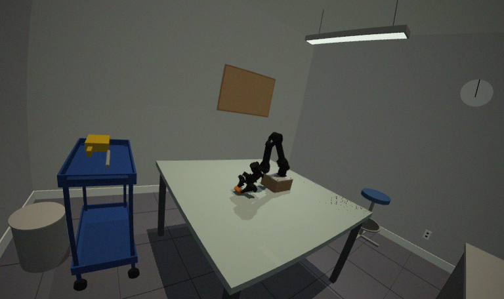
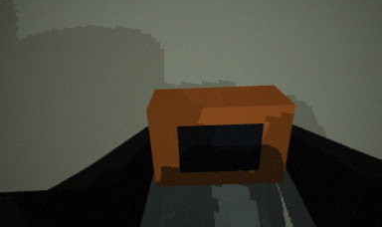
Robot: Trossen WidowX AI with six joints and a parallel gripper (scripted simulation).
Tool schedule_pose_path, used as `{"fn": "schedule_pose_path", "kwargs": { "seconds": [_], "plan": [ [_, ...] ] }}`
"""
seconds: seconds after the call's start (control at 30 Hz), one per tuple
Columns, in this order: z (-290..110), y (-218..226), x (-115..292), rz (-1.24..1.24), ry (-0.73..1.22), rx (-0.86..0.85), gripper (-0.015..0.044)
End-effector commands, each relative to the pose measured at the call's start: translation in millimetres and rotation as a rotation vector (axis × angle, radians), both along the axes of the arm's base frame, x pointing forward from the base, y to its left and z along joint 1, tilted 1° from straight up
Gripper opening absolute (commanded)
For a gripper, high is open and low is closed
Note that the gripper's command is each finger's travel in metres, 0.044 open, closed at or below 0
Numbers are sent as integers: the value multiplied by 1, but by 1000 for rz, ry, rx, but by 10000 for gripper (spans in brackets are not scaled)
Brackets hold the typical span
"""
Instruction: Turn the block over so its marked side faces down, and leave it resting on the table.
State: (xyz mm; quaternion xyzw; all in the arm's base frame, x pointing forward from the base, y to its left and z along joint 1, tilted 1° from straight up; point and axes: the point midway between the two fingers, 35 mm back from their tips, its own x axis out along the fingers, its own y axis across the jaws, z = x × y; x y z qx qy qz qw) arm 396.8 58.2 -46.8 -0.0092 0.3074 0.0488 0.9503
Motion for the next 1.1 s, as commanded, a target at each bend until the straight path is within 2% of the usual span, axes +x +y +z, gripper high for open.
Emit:
{"fn": "schedule_pose_path", "kwargs": {
  "seconds": [0.0, 0.5, 1.07],
  "plan": [
    [-7, -1, -4, -3, -27, 3, 0],
    [-3, -3, -19, -9, -232, 30, 0],
    [1, -3, -20, -9, -247, 32, 0]
  ]
}}
